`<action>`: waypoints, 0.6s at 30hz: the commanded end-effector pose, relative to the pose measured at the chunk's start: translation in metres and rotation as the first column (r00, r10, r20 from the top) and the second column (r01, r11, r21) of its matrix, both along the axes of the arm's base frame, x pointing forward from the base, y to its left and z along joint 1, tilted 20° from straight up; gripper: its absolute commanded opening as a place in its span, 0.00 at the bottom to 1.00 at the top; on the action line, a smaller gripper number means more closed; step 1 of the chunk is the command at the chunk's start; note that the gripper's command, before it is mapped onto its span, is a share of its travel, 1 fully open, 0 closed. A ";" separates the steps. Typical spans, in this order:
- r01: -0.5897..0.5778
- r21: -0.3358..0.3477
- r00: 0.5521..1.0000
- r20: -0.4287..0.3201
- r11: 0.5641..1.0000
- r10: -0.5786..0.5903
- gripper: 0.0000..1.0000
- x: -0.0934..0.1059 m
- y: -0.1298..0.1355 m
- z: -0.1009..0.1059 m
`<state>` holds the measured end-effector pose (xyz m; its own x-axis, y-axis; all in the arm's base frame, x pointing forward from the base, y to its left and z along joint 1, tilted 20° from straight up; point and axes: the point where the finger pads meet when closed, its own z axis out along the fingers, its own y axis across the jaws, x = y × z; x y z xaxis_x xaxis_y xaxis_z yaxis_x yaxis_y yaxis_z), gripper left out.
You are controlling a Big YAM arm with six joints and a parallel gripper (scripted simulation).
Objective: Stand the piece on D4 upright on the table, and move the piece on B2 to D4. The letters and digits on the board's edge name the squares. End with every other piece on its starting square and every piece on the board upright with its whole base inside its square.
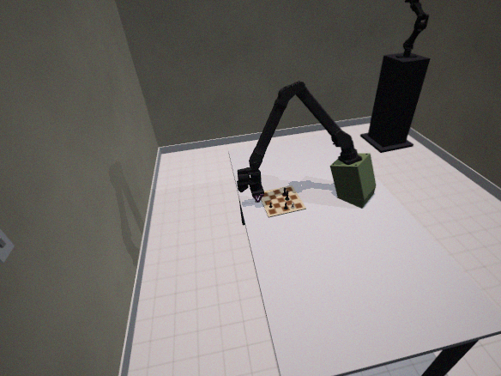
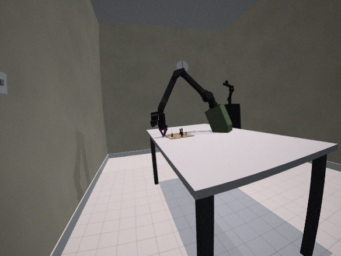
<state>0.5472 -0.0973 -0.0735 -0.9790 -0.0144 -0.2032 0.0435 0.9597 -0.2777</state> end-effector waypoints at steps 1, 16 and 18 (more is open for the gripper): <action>-0.002 -0.005 0.999 0.045 1.000 0.003 0.33 0.023 -0.007 0.011; -0.008 -0.001 0.999 0.037 1.000 0.008 0.33 0.002 0.019 0.056; -0.008 -0.001 0.999 0.037 1.000 0.008 0.33 -0.001 0.022 0.066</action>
